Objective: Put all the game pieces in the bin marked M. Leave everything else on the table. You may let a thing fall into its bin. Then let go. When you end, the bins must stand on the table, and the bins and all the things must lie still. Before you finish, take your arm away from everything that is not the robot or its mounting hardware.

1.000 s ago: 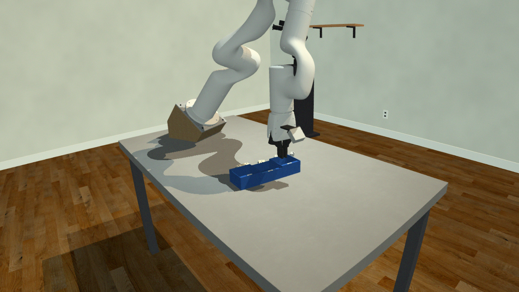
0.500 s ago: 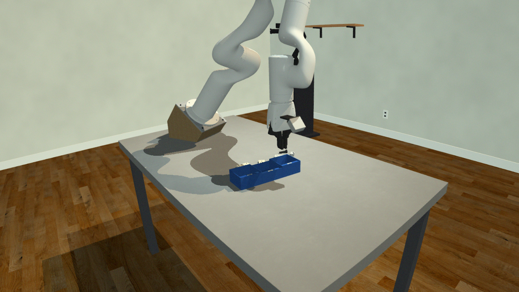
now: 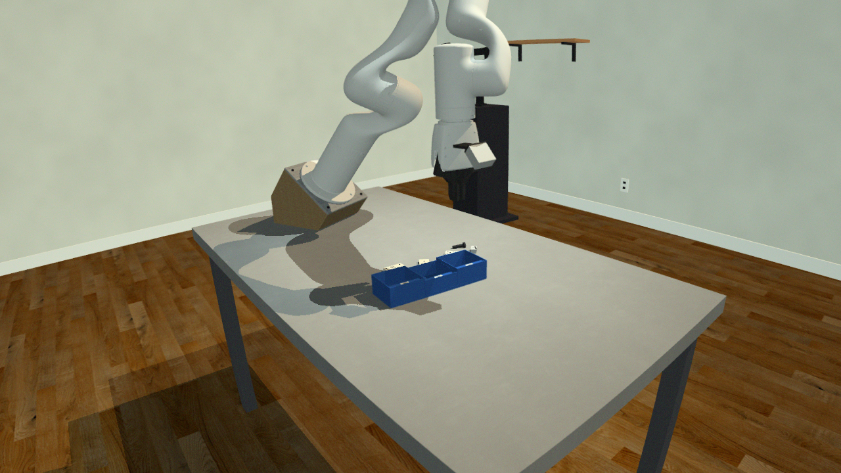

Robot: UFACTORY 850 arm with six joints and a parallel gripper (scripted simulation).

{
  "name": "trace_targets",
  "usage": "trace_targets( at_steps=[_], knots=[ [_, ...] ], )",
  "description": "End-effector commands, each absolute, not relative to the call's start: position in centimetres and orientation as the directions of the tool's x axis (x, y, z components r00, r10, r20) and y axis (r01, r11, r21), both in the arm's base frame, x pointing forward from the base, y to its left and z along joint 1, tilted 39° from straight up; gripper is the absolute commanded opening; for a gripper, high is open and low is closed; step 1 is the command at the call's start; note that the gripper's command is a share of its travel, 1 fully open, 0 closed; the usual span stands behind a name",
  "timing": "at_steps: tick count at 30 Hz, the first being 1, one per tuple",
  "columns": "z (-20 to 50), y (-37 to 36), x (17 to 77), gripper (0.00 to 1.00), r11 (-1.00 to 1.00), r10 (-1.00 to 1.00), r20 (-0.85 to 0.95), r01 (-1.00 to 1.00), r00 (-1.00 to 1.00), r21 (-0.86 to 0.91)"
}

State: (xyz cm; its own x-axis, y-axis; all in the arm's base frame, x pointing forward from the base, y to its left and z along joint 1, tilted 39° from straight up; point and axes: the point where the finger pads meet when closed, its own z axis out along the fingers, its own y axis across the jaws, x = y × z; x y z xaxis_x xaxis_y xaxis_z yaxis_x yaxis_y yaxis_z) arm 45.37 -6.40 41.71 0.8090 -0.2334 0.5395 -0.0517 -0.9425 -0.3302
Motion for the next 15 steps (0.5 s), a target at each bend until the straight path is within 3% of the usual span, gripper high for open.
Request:
trace_targets(
  at_steps=[1,10,11,15],
  knots=[
    [42.9,-6.7,44.5,0.07,-0.942,-0.233,0.531,-0.054,0.815,-0.331],
    [42.9,-6.7,44.5,0.07,-0.942,-0.233,0.531,-0.054,0.815,-0.331],
    [42.3,-6.1,44.4,0.41,-0.929,-0.279,0.514,-0.094,0.811,-0.357],
    [39.8,-3.9,44.1,0.41,-0.878,-0.414,0.456,-0.213,0.788,-0.429]
  ],
)
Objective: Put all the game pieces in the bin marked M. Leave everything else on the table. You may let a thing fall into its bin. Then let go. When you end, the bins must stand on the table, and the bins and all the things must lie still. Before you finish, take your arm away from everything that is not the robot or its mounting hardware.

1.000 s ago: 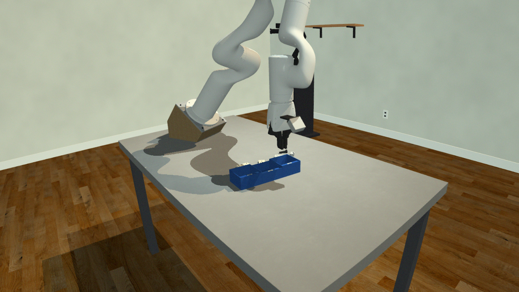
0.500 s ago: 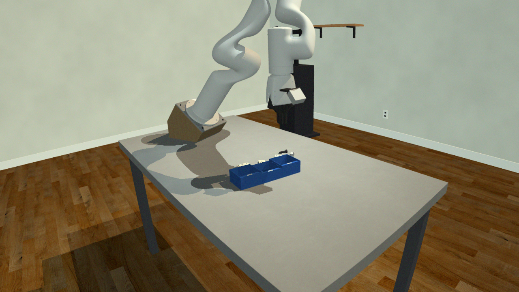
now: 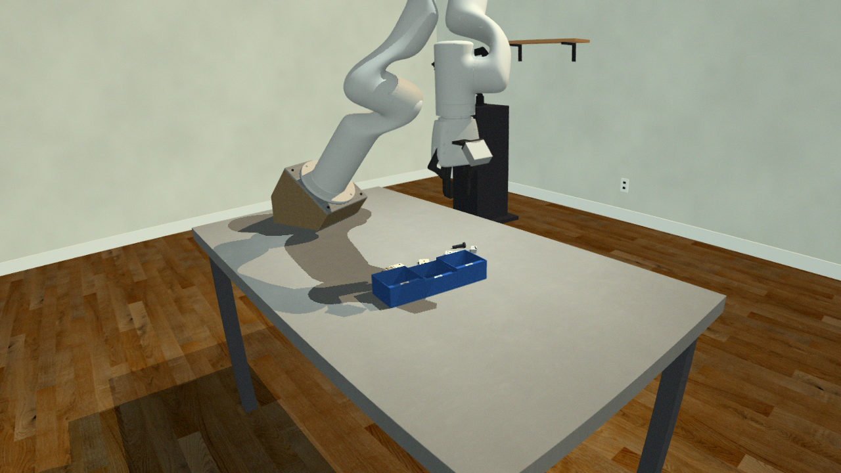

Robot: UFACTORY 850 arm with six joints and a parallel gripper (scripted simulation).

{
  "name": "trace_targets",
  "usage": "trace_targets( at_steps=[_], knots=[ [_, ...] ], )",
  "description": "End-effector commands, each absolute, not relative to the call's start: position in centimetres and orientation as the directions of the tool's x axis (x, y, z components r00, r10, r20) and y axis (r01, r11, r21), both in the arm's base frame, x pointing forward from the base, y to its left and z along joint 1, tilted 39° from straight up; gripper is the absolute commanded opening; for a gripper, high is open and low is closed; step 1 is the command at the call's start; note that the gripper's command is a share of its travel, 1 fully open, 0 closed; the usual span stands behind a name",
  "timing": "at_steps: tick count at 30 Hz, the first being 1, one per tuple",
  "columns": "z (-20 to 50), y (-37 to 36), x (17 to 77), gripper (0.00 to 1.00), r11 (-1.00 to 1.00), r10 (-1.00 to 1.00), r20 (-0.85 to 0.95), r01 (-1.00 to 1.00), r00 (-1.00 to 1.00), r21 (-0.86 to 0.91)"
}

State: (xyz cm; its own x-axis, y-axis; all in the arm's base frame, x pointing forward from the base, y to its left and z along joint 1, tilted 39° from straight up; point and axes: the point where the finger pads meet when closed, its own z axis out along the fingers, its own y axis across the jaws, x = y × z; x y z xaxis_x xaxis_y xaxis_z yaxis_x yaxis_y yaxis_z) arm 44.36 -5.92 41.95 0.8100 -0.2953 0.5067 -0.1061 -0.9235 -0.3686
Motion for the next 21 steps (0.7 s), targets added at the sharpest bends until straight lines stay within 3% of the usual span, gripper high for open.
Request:
trace_targets(
  at_steps=[1,21],
  knots=[
    [39.1,-3.4,44.0,0.41,-0.867,-0.436,0.444,-0.232,0.783,-0.441],
    [28.7,5.6,42.8,0.41,-0.546,-0.797,0.152,-0.591,0.584,-0.594]
  ],
)
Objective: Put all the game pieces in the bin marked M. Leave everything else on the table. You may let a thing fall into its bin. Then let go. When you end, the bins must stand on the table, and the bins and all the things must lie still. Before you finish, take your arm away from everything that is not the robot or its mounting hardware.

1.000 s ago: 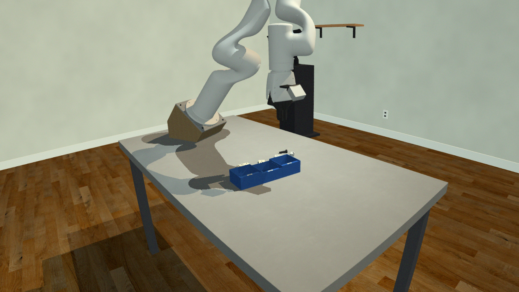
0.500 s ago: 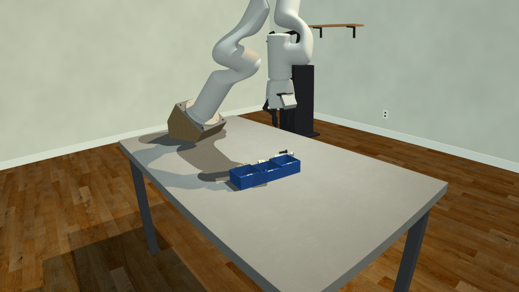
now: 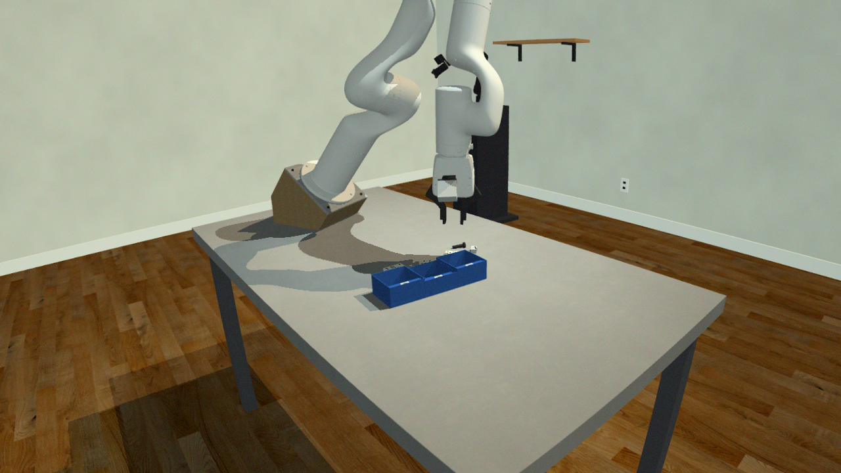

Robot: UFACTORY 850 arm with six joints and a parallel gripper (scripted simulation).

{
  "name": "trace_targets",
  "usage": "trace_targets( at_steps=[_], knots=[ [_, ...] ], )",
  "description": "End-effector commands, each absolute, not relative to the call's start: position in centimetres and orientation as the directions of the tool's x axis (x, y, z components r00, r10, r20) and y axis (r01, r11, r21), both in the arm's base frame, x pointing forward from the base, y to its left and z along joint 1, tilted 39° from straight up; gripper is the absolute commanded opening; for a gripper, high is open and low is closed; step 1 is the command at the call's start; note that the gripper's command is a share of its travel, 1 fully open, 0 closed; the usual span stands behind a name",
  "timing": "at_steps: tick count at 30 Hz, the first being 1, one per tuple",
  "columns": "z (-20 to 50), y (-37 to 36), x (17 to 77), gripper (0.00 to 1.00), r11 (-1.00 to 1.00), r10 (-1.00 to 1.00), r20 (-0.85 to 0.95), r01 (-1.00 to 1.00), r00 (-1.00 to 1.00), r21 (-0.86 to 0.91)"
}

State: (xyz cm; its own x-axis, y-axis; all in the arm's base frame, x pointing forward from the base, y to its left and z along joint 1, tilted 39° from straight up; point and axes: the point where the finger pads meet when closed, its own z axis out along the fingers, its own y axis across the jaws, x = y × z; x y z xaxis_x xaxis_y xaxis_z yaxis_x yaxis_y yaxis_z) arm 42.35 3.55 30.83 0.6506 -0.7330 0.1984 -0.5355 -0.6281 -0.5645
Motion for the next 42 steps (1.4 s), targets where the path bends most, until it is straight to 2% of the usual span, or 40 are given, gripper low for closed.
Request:
trace_targets(
  at_steps=[1,9,16,18,21,33,35,36,42],
  knots=[
    [28.69,5.64,42.78,0.41,-0.546,-0.797,0.152,-0.591,0.584,-0.594],
    [28.68,5.65,42.79,0.41,-0.321,-0.911,-0.017,-0.733,0.412,-0.600],
    [28.68,5.65,42.79,0.41,-0.130,-0.956,-0.137,-0.794,0.258,-0.593],
    [28.68,5.65,42.79,0.41,-0.130,-0.956,-0.137,-0.794,0.258,-0.593],
    [28.68,5.64,42.79,0.41,-0.005,-0.965,-0.212,-0.816,0.156,-0.578],
    [28.68,5.65,42.79,0.41,0.322,-0.910,-0.395,-0.808,-0.122,-0.493],
    [28.68,5.65,42.79,0.41,0.322,-0.910,-0.395,-0.808,-0.122,-0.493],
    [28.68,5.66,42.79,0.41,0.397,-0.881,-0.434,-0.792,-0.187,-0.463],
    [28.68,5.66,42.79,0.41,0.530,-0.810,-0.499,-0.749,-0.308,-0.397]
  ],
)
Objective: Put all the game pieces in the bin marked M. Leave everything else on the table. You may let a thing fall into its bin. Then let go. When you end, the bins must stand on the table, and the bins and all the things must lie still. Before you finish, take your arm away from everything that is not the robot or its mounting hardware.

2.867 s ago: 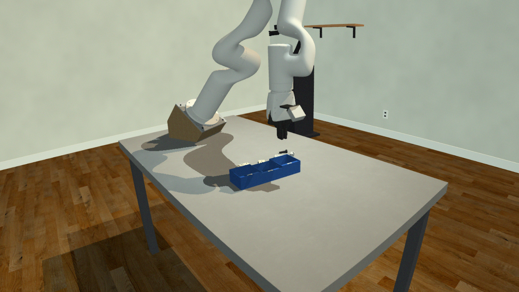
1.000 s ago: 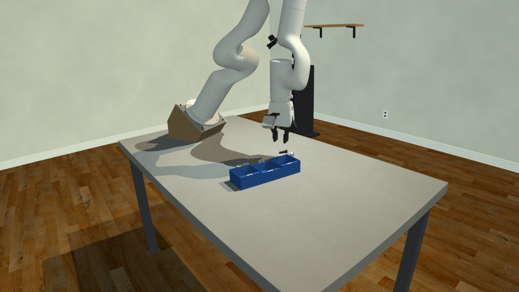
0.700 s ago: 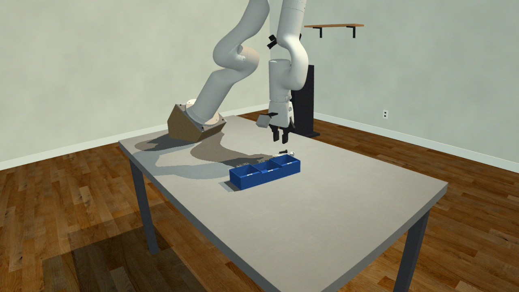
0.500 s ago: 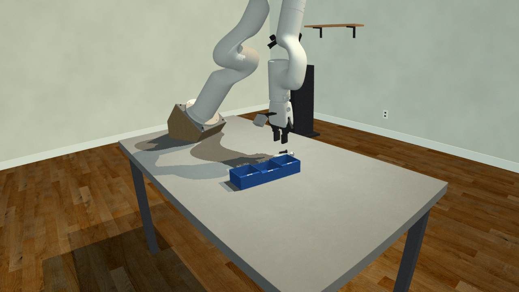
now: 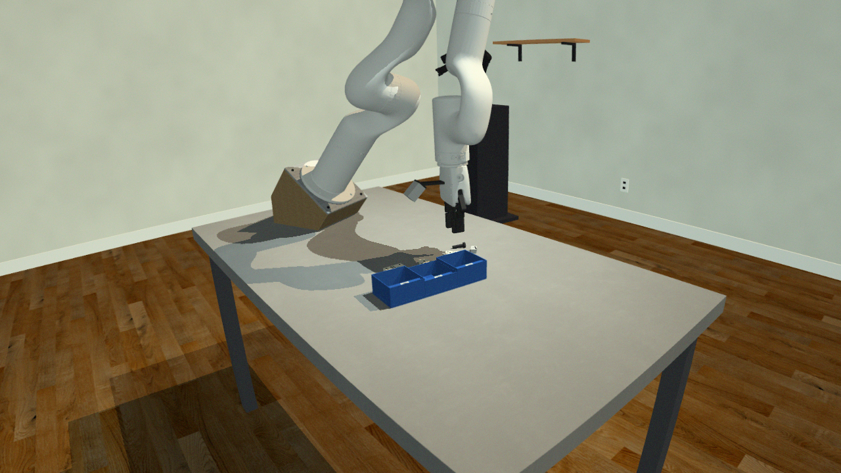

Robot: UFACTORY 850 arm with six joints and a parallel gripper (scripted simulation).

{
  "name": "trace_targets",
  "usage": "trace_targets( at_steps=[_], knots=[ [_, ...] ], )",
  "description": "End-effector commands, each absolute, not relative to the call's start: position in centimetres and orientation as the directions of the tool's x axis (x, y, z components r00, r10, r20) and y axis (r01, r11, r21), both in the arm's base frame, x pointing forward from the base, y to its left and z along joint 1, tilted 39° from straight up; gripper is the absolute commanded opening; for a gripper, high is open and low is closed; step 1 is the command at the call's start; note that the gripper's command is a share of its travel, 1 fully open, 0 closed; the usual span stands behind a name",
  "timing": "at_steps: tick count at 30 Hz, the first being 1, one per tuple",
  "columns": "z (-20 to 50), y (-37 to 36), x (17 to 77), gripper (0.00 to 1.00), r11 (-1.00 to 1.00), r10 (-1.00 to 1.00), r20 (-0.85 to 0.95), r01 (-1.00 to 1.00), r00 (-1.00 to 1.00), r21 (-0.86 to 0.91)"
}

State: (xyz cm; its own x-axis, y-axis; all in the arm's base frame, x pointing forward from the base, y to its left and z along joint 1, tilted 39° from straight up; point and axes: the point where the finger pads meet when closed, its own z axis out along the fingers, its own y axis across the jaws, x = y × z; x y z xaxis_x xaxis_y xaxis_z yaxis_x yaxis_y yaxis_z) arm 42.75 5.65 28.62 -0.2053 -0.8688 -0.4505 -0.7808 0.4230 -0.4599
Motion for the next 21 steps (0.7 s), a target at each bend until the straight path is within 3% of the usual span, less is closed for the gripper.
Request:
trace_targets(
  at_steps=[1,11,21],
  knots=[
    [28.68,5.66,42.79,0.41,0.553,-0.795,-0.510,-0.740,-0.330,-0.384],
    [28.69,5.65,42.79,0.41,0.745,-0.622,-0.582,-0.625,-0.524,-0.233],
    [28.69,5.65,42.80,0.41,0.752,-0.614,-0.583,-0.620,-0.532,-0.226]
  ],
)
